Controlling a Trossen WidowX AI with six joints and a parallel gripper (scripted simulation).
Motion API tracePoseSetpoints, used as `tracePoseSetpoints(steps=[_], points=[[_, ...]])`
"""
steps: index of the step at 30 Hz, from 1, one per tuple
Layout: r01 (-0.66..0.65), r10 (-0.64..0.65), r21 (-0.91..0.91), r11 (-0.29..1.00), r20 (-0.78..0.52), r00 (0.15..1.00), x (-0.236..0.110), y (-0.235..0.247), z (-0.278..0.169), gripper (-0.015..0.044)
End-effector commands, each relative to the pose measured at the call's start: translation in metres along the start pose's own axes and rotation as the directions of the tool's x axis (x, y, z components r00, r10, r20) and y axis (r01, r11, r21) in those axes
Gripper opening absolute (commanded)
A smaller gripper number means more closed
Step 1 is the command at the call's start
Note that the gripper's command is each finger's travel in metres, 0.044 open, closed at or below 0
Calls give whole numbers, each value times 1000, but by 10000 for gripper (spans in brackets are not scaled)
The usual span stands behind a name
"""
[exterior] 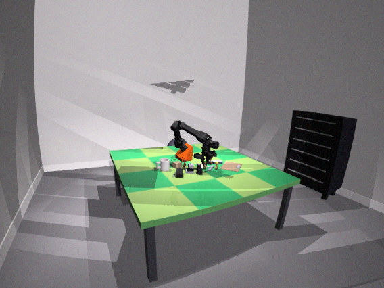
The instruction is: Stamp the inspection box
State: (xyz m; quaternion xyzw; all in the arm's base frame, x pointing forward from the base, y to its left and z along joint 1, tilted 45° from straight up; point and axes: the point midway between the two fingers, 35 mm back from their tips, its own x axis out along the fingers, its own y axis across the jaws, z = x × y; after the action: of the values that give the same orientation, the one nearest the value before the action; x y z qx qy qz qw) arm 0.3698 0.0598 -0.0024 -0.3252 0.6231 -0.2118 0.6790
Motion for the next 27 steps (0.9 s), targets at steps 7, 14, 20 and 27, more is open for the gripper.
tracePoseSetpoints(steps=[7,14,20,27], points=[[-4,4,5,1000,1,1000,-5,0,0,0],[-4,4,5,1000,2,1000,-9,0,0,0],[-4,4,5,1000,2,1000,-12,0,0,0],[-4,4,5,1000,2,1000,-15,0,0,0]])
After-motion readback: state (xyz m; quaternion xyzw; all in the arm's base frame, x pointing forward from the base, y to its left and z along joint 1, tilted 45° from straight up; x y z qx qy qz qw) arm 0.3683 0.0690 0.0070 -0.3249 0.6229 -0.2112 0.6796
